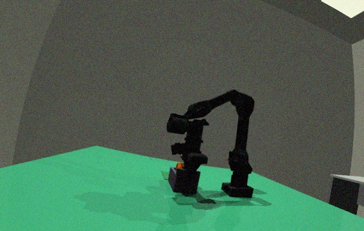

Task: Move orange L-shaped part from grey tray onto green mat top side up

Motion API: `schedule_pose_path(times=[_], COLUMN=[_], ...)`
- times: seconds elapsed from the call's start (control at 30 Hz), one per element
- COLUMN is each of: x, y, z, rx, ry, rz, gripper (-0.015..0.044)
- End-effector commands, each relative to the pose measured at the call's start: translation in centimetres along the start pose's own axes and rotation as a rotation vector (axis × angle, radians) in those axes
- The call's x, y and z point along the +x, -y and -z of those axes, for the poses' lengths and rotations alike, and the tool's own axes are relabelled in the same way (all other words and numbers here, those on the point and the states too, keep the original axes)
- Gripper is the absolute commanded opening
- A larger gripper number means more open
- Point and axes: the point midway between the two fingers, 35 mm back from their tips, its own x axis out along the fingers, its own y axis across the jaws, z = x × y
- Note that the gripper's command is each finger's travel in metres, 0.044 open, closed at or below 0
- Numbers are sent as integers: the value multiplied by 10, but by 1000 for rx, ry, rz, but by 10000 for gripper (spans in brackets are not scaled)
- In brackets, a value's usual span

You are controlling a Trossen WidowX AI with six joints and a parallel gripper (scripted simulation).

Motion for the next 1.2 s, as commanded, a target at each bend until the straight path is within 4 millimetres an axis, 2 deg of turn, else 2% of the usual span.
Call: schedule_pose_path(times=[0.0, 0.07, 0.17, 1.1, 1.17], x=[-42, -68, -81, -78, -78], y=[4, 8, 10, 9, 12], z=[-5, -2, 1, -1, -1], rx=[5, 5, 5, 10, 69], ry=[31, 31, 31, 34, 34], rz=[-3, -3, -3, -5, -6], gripper=[180, 180, 180, 180, 233])
